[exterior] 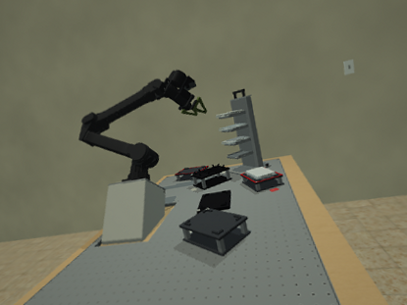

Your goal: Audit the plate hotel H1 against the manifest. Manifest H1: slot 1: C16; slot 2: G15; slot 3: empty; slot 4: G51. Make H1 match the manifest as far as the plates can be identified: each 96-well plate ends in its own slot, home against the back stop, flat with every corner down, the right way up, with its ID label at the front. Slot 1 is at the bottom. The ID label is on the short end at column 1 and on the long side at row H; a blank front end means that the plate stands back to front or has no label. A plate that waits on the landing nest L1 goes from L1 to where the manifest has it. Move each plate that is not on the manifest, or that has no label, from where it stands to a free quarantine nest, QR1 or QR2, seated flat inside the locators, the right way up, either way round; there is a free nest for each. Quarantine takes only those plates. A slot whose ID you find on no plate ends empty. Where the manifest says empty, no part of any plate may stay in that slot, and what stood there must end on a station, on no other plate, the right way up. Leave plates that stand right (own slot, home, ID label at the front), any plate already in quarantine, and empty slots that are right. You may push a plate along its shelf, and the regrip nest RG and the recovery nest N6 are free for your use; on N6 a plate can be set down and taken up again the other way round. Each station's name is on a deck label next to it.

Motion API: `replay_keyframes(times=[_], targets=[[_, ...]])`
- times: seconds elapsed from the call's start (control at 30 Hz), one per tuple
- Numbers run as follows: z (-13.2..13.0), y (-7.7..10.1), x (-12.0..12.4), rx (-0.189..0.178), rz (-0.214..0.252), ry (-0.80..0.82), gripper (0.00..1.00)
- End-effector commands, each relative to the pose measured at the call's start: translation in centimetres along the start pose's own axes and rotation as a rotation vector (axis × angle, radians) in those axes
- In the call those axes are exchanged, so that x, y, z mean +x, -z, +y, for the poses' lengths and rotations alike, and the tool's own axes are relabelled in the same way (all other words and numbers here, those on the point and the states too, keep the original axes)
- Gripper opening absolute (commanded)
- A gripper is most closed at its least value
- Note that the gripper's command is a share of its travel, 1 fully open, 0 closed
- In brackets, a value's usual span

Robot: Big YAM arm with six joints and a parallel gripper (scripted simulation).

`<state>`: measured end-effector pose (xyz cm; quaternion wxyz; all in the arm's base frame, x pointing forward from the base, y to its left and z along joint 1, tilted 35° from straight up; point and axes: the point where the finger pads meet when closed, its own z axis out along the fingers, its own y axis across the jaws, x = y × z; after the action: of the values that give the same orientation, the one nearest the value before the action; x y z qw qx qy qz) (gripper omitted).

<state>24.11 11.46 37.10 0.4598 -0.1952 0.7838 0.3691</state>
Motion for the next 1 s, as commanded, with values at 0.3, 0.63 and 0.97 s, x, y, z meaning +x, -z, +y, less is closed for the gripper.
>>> replay_keyframes(times=[0.3,0.63,0.97], targets=[[0.0,-2.0,-0.4,-0.014,-0.004,-0.023,1.00],[0.1,-3.6,-0.8,-0.015,-0.006,-0.023,1.00],[0.1,-4.9,-1.1,-0.015,-0.007,-0.023,1.00]])
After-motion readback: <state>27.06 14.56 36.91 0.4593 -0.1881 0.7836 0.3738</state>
